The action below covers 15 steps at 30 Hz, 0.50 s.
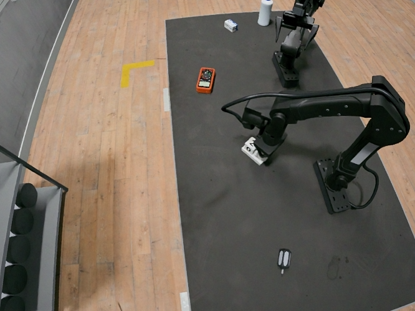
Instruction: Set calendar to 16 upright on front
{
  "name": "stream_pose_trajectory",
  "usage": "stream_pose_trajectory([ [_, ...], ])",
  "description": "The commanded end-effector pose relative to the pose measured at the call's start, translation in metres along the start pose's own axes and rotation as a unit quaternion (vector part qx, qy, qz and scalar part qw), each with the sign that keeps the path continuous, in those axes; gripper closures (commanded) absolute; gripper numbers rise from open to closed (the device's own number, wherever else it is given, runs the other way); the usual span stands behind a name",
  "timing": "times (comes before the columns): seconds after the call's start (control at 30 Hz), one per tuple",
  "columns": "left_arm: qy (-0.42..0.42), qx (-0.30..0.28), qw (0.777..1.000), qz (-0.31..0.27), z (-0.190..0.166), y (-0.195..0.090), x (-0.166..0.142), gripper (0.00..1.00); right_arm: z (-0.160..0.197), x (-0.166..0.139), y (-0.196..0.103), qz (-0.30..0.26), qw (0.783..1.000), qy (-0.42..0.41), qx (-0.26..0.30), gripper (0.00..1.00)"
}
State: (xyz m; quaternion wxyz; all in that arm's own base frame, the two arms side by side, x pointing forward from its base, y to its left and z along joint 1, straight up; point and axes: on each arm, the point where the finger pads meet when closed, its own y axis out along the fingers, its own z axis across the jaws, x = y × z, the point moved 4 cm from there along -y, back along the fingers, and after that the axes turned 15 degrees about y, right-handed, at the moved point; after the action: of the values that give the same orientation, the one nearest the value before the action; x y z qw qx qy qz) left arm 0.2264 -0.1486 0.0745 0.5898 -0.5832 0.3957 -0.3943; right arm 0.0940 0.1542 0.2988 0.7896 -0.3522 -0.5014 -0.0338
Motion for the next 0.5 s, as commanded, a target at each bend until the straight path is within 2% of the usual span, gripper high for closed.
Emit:
stream_pose_trajectory([
  [0.0, 0.004, 0.003, 1.000, -0.008, 0.000, 0.006, 0.003, 0.65, 0.001, 0.008, -0.005, -0.012, 1.000, -0.002, 0.000, 0.00],
  [0.23, 0.004, 0.000, 1.000, -0.005, -0.001, 0.004, 0.001, 0.65, 0.001, 0.008, -0.005, -0.012, 1.000, -0.002, 0.000, 0.00],
  [0.27, 0.003, 0.004, 1.000, -0.018, 0.002, 0.003, 0.011, 0.65, 0.001, 0.008, -0.005, -0.012, 1.000, -0.002, 0.000, 0.00],
  [0.4, -0.003, 0.008, 1.000, -0.025, 0.005, 0.006, 0.020, 0.65, 0.001, 0.008, -0.005, -0.012, 1.000, -0.002, 0.000, 0.00],
  [0.47, 0.005, 0.000, 1.000, -0.013, 0.004, 0.011, 0.022, 0.65, 0.001, 0.008, -0.005, -0.012, 1.000, -0.002, 0.000, 0.00],
])
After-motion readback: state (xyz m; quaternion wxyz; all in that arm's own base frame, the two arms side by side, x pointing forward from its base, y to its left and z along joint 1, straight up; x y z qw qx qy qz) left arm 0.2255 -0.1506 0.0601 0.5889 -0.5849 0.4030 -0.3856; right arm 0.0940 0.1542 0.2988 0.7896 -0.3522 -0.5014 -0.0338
